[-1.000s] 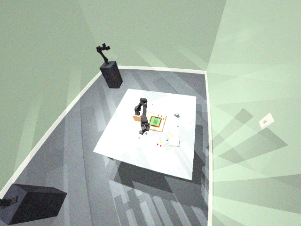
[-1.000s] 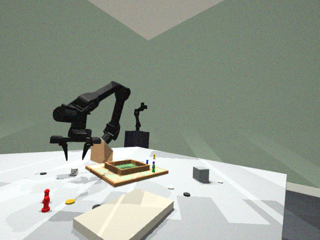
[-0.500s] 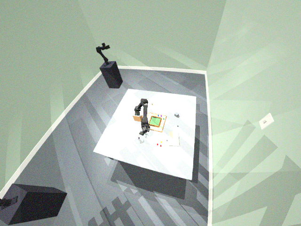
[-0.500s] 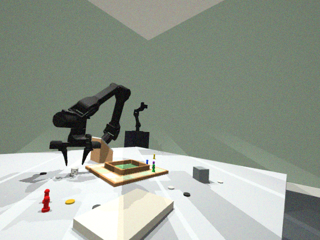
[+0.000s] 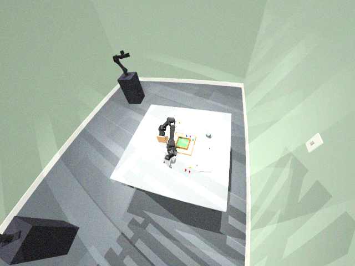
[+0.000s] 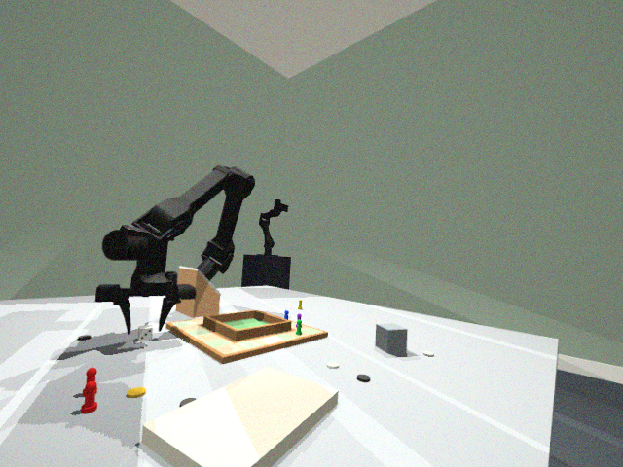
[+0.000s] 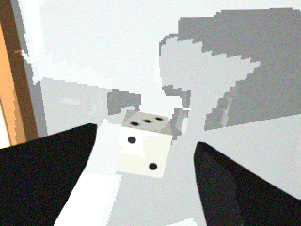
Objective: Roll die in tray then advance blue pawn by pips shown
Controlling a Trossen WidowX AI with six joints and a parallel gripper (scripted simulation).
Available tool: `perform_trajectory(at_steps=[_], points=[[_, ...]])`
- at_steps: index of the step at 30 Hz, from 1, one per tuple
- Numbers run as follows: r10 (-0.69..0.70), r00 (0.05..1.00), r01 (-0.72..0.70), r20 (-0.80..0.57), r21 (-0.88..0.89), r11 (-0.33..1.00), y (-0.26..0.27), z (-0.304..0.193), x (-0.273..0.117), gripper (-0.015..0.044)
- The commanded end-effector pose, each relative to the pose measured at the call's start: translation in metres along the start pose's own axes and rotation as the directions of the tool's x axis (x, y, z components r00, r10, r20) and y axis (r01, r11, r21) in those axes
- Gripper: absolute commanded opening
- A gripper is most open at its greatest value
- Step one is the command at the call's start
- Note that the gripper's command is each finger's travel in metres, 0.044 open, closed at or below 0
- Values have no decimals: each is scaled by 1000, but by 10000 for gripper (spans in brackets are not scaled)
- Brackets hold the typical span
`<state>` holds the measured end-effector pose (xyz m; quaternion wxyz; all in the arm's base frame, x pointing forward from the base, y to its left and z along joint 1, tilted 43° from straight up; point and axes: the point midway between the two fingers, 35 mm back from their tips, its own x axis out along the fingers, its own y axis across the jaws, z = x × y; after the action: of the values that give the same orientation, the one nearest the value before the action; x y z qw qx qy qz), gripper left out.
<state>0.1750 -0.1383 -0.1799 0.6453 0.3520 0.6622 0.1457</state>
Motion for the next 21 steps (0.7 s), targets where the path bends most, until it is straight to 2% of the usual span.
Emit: perform_trajectory(at_steps=[1,5,13,15,21], points=[[12,1000,-12,-3,9,1000,1,-2,6,222],[12,1000,-12,-3,9,1000,1,-2,6,118],[12,1000,-12,-3,9,1000,1,-2,6,64],[12,1000,-12,-3,9,1000,1,-2,4,12],[8,1000,-8,-3,9,1000,-2,4,-37,0]])
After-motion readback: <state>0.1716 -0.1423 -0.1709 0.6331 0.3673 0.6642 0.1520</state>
